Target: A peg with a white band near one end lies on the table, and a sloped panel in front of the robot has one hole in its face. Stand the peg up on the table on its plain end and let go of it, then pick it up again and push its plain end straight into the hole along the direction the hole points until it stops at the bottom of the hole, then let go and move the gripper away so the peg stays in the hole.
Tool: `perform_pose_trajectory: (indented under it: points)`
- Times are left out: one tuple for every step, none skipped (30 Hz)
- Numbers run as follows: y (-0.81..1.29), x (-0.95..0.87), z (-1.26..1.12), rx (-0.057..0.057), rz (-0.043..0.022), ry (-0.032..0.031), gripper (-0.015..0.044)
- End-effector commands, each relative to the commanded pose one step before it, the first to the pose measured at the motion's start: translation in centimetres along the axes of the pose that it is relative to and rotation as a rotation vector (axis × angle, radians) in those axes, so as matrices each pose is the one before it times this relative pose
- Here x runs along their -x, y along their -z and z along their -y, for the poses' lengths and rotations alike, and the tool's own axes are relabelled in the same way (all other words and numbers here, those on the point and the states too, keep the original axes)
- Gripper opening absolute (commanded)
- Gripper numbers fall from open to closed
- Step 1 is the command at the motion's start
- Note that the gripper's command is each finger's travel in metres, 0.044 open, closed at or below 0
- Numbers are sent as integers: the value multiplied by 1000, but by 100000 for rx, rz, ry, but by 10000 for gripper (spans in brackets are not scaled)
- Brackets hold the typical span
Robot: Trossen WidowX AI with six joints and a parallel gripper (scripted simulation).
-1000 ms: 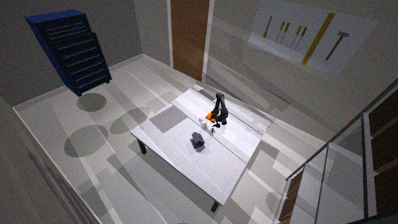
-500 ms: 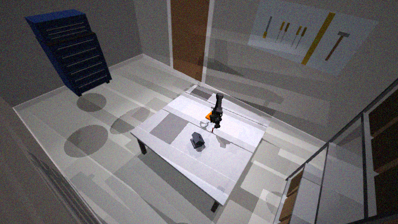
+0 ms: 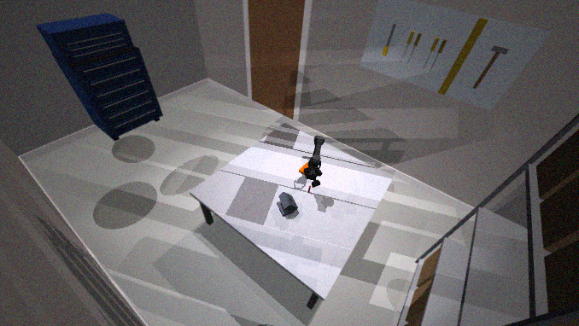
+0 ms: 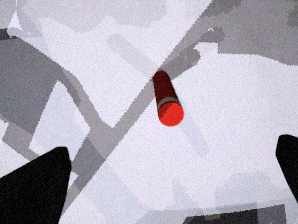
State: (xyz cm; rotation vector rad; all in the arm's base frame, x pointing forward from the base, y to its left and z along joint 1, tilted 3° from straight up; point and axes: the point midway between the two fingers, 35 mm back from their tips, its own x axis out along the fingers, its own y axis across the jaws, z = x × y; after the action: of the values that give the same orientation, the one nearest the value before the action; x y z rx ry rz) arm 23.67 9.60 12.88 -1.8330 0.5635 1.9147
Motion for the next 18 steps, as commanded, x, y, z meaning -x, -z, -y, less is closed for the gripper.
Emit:
perform_pose_trajectory:
  points:
    - [-27, -643, 93, 2612, 382, 528, 440]
    - [0, -332, 0, 1033, 1, 1, 440]
    - [-3, -331, -4, 1031, 1, 0, 440]
    - [-4, -268, -6, 834, 1, 0, 440]
    - [-4, -161, -4, 501, 1, 0, 440]
    - [-1, -54, -2, 167, 0, 0, 440]
    - [2, -27, 3, 0, 0, 0, 440]
    - [4, -55, 5, 0, 0, 0, 440]
    - [6, -81, 8, 0, 0, 1, 440]
    - [8, -107, 10, 0, 0, 1, 440]
    - [10, -133, 12, 0, 0, 1, 440]
    - [11, -155, 13, 0, 0, 1, 440]
    - [10, -164, 13, 0, 0, 1, 440]
    - [10, -165, 13, 0, 0, 1, 440]
    - [9, -165, 12, 0, 0, 1, 440]
    - [8, -165, 11, 0, 0, 1, 440]
    - [8, -165, 10, 0, 0, 1, 440]
    - [7, -165, 9, 0, 0, 1, 440]
